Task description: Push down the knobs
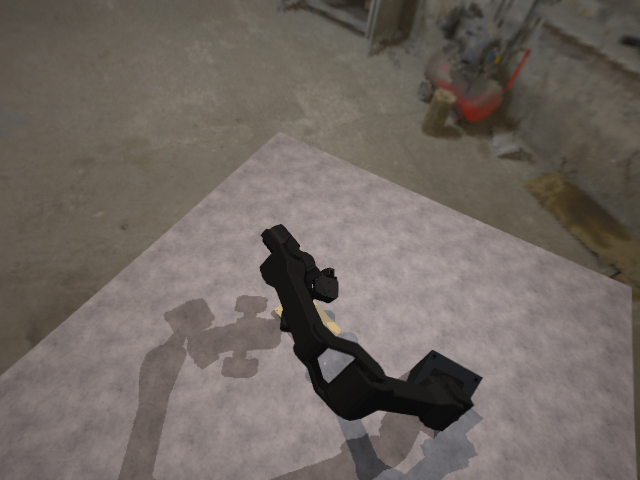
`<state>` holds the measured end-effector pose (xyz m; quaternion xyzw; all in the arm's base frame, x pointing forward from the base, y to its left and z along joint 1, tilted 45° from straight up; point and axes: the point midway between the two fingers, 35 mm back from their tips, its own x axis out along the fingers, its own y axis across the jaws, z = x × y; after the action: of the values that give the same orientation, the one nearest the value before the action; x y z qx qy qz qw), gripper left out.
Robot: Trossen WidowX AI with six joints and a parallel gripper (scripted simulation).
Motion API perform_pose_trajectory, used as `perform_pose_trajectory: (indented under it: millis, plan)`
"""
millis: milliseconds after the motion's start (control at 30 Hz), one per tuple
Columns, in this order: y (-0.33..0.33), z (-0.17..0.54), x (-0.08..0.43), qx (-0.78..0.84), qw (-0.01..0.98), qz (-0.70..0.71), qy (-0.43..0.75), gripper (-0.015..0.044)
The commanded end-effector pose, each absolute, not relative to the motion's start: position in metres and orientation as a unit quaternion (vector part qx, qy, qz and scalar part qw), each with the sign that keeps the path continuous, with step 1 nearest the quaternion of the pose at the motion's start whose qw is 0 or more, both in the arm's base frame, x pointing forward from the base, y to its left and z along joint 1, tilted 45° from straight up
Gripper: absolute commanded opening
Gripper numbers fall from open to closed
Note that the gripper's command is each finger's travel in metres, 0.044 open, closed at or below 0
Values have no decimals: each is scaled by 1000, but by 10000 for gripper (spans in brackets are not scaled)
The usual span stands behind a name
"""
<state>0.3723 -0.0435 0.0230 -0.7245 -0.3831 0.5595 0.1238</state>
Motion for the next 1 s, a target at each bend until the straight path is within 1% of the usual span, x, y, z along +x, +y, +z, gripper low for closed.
perform_pose_trajectory:
  millis: [0, 967]
  plan:
    - [-39, 19, 372, -724, 127, 560, -383, 0]
    - [-35, 16, 373, -724, 127, 559, -383, 0]
